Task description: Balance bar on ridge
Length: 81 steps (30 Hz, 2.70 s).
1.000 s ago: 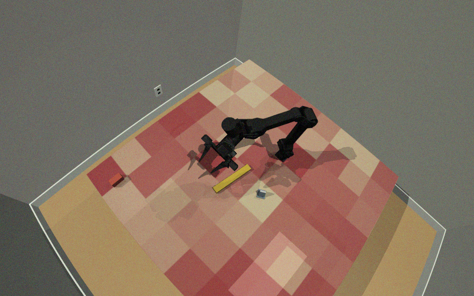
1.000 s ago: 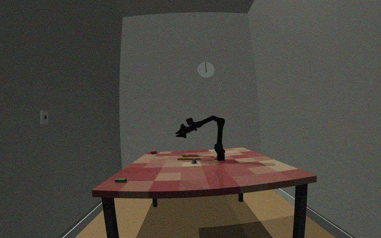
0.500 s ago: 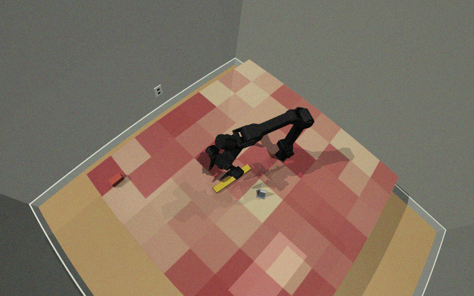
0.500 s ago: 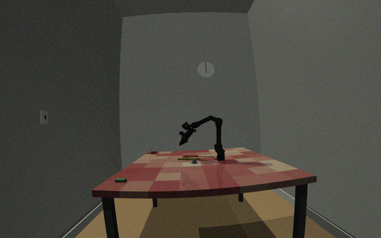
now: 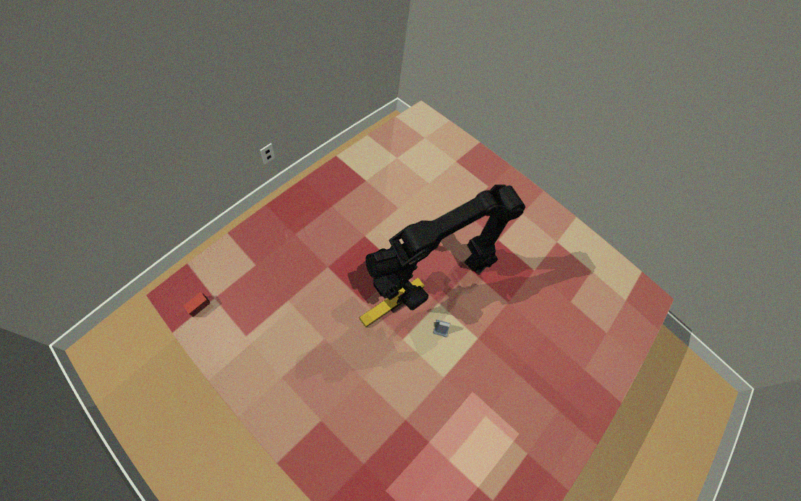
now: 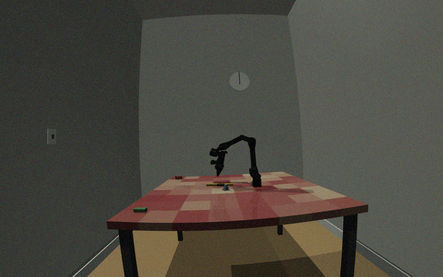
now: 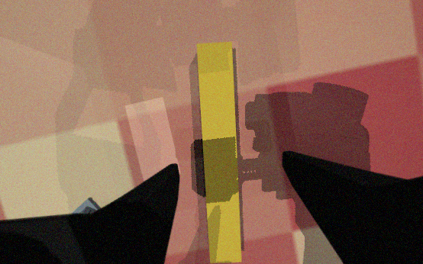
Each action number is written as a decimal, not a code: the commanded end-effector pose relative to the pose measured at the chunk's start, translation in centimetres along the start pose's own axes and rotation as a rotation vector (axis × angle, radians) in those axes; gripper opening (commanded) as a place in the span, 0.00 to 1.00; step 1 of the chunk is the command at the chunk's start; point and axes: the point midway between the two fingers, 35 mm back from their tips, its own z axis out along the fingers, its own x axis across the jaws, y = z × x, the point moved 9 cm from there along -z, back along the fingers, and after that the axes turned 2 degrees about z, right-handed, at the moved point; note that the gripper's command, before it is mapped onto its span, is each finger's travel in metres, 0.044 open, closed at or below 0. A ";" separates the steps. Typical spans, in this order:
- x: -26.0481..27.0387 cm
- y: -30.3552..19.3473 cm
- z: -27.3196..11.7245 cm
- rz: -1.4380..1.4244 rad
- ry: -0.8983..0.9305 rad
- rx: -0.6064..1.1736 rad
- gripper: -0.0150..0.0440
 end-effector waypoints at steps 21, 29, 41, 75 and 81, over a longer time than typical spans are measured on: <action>0.9 -2.5 4.5 0.047 -0.048 0.224 0.79; 0.8 -2.7 5.4 0.047 -0.048 0.224 0.79; 0.8 -3.1 7.0 0.047 -0.048 0.224 0.79; 0.8 -2.5 5.7 0.044 -0.044 0.223 0.25; 0.8 -2.1 4.2 0.045 -0.045 0.223 0.25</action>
